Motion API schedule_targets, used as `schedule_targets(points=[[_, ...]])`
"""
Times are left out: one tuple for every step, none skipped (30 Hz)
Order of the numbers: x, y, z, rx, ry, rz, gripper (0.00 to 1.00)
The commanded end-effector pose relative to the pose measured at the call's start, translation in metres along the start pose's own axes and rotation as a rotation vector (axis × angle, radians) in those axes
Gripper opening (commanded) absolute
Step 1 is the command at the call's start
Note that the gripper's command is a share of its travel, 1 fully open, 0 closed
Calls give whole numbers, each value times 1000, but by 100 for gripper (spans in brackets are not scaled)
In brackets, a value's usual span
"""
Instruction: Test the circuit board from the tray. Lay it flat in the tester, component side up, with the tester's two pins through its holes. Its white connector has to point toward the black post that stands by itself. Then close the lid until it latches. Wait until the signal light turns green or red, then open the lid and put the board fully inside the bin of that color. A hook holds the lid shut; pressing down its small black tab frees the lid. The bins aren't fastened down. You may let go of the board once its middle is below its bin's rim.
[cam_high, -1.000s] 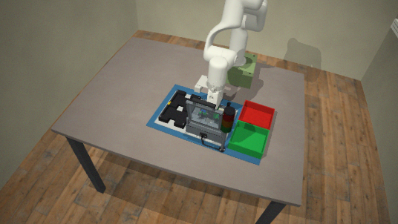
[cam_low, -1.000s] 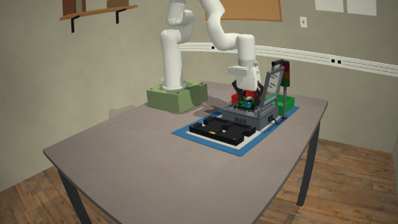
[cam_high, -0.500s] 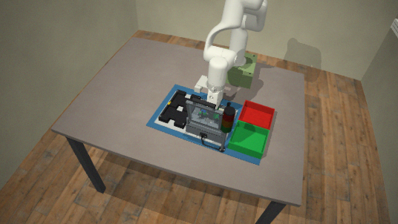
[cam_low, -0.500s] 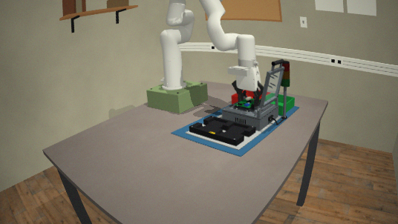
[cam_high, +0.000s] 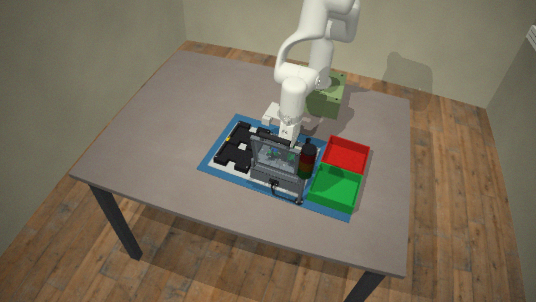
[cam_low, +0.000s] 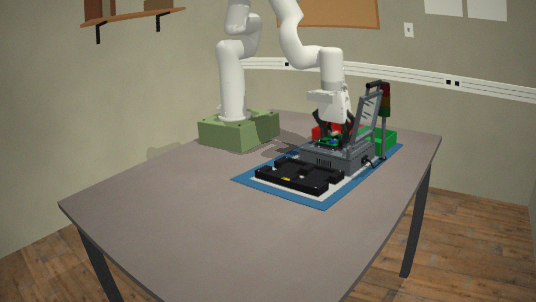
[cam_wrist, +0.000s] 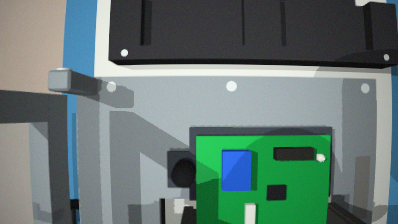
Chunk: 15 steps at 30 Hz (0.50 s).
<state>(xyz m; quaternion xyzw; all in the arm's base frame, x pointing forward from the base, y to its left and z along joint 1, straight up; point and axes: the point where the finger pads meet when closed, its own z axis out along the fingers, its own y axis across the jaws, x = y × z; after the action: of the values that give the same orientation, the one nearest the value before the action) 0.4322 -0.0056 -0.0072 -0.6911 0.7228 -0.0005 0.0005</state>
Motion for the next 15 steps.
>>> schedule_targets(points=[[0,-2,-1,5,0,0,79],[0,-2,-1,5,0,0,79],[0,-2,-1,5,0,0,79],[0,-2,-1,5,0,0,100],[0,-2,-1,5,0,0,100],[0,-2,-1,5,0,0,100],[0,-2,-1,5,0,0,100],[0,-2,-1,5,0,0,100],[0,-2,-1,5,0,0,100],[0,-2,-1,5,0,0,100],[0,-2,-1,5,0,0,100],[0,-2,-1,5,0,0,100],[0,-2,-1,5,0,0,100],[0,-2,-1,5,0,0,100],[0,-2,-1,5,0,0,100]])
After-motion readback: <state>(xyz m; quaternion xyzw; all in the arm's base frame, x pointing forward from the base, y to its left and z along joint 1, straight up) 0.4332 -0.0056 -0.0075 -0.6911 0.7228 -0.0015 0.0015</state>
